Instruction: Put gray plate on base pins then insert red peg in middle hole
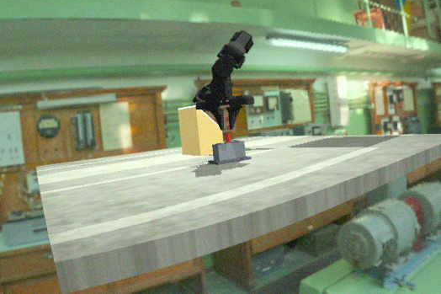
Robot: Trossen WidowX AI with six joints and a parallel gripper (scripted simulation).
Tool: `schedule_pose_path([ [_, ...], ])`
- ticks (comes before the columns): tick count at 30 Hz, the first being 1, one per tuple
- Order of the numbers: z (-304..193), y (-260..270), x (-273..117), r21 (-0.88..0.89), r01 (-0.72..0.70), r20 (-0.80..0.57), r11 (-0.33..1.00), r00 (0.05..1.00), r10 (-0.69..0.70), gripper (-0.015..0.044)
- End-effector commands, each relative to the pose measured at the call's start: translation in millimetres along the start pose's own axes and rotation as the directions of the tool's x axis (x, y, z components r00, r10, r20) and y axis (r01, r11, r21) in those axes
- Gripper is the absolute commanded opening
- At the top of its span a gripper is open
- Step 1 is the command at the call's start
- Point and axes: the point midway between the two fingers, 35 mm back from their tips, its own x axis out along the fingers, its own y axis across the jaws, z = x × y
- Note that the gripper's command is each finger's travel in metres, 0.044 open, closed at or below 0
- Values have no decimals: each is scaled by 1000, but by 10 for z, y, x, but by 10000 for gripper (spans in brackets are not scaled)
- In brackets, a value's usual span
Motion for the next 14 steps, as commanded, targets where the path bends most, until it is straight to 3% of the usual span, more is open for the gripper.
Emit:
schedule_pose_path([
  [1,0,-1,-38,-2,-4,2,1000,1000,4,150],
  [14,-6,-21,-85,-2,-4,3,1000,1000,4,150],
])
